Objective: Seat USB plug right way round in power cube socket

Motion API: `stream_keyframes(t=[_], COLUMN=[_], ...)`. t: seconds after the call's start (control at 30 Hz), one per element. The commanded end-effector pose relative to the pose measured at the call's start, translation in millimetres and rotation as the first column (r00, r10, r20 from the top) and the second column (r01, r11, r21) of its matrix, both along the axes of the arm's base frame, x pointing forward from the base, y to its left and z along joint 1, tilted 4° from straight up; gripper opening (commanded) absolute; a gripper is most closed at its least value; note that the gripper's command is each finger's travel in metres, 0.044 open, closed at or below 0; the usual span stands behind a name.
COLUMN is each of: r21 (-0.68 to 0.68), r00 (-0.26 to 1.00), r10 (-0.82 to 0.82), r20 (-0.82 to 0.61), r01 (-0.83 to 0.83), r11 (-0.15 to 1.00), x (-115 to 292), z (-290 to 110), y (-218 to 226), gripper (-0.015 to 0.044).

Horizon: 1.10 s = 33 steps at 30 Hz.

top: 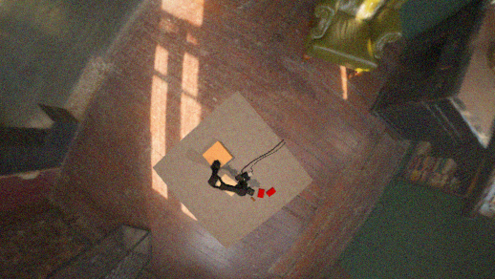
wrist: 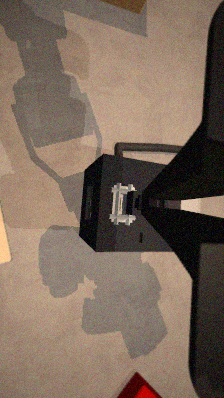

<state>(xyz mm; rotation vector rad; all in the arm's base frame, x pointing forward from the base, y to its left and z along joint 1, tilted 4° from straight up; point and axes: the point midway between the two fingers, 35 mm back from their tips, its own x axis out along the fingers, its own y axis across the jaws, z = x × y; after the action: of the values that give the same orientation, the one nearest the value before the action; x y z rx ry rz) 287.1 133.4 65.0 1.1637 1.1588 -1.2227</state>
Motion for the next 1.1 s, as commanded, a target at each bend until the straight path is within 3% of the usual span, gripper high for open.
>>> stream_keyframes(t=[0.0, 1.07], r21=[-0.001, -0.001], r00=[1.0, 1.0], r10=[0.004, 0.004], r20=[0.001, 0.001], r01=[-0.004, -0.004], r11=[1.0, 1.0], x=[0.4, 0.5], z=[-0.9, -4.8], y=[-0.1, -0.3], gripper=[0.0, 0.0])
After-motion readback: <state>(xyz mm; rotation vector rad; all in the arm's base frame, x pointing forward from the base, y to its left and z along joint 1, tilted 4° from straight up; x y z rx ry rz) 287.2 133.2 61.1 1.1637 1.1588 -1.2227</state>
